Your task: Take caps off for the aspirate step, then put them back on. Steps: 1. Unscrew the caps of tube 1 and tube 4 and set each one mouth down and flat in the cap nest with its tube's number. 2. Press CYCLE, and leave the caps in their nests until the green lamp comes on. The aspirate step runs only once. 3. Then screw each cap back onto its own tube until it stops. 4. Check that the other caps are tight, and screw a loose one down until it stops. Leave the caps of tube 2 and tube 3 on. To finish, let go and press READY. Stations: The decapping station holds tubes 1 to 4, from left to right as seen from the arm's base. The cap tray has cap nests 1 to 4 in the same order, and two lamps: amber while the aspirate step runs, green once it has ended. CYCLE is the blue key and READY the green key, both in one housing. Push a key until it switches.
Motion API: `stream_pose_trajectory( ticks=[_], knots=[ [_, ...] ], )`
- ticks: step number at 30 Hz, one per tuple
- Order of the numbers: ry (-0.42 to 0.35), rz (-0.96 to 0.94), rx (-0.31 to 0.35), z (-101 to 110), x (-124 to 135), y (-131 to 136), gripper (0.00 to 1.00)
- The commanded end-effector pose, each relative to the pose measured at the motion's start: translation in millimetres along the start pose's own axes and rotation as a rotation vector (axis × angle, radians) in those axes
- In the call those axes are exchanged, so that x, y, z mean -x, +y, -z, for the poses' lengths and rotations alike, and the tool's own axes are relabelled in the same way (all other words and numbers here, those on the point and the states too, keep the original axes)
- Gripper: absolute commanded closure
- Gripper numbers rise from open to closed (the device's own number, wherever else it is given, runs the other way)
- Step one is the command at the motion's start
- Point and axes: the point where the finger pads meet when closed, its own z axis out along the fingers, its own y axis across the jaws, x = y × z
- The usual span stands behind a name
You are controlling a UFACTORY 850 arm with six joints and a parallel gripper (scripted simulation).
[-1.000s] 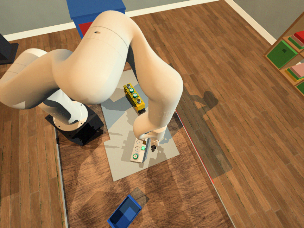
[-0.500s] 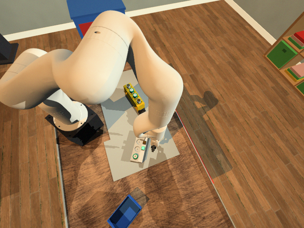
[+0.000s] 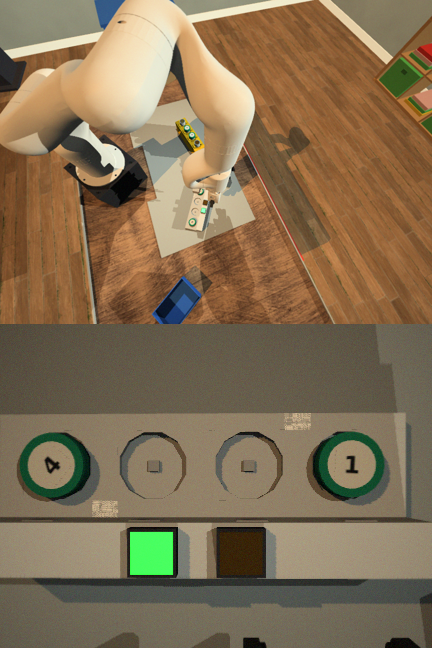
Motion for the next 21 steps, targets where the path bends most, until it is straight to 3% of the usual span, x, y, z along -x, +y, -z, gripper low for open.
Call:
stream_pose_trajectory(
  ticks=[1,12,21],
  knots=[
    [-0.011,0.0,0.002,15,-20,9,0.54],
    [-0.011,0.0,0.002,49,-73,31,0.54],
    [-0.011,0.0,0.002,51,-76,32,0.54]
  ],
)
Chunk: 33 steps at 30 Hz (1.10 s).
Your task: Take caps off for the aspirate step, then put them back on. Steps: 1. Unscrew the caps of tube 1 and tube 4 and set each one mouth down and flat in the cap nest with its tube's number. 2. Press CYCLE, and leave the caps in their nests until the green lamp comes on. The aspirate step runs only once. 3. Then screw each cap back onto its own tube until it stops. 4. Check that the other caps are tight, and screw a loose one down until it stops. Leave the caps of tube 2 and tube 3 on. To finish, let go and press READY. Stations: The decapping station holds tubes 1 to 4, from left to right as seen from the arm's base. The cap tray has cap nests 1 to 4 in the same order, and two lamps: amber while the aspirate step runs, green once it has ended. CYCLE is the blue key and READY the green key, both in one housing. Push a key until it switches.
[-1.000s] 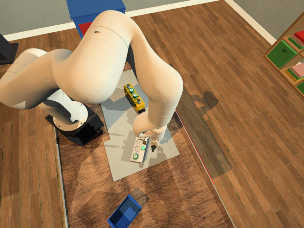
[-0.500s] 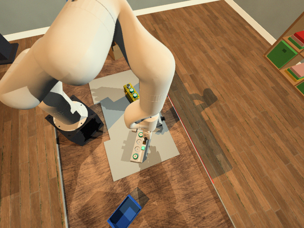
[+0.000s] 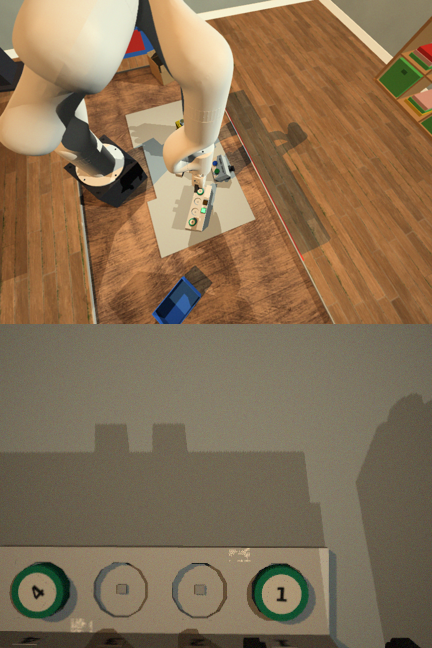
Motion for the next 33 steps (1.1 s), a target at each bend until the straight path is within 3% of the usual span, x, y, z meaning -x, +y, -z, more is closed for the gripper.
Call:
stream_pose_trajectory(
  ticks=[1,10,25,27,33],
  knots=[
    [-0.043,-0.001,0.015,2,-1,1,0.54],
    [-0.043,-0.001,0.015,-23,0,1,0.54],
    [-0.043,-0.001,0.016,-98,3,2,0.54],
    [-0.043,-0.001,0.016,-98,3,2,0.54],
    [-0.043,-0.001,0.016,-128,5,3,0.54]
  ],
)
